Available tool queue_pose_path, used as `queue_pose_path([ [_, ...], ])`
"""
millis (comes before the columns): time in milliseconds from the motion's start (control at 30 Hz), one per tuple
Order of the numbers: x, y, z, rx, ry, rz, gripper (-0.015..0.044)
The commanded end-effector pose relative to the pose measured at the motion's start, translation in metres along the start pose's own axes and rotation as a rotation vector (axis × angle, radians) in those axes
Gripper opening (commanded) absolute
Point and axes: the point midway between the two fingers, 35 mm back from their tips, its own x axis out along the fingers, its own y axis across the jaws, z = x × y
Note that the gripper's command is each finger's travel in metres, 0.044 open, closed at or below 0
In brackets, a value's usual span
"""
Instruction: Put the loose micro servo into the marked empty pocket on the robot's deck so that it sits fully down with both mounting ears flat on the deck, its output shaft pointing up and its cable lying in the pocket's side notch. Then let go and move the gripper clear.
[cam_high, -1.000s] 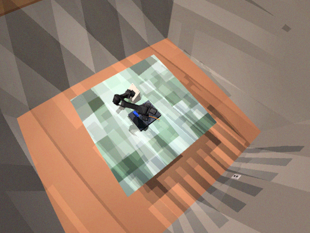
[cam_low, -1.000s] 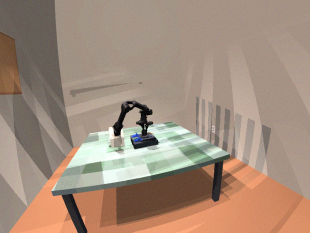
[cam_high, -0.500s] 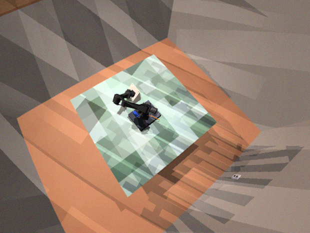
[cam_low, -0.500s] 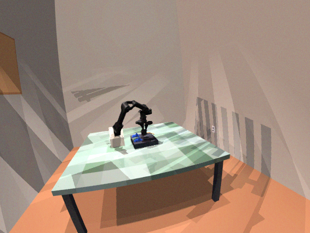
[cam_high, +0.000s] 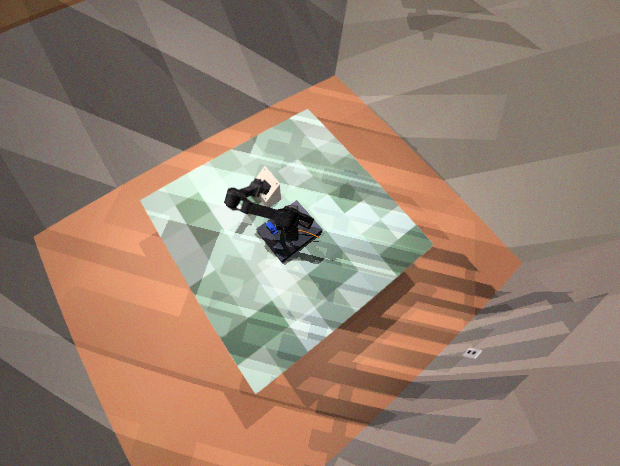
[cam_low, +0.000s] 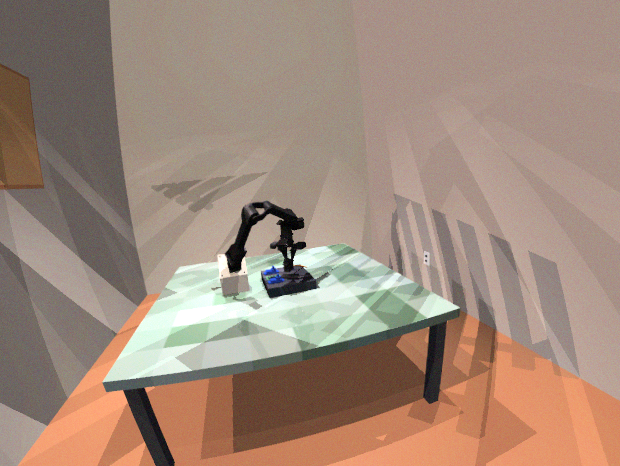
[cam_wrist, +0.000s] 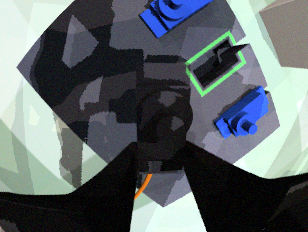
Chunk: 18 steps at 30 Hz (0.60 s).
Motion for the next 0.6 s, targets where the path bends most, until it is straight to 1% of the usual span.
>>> queue_pose_path([
  [0, -0.0015, 0.0001, 0.0001, -0.147, 0.002, 0.004, 0.0000],
  [567, -0.0015, 0.0001, 0.0001, -0.737, 0.001, 0.004, 0.0000],
])
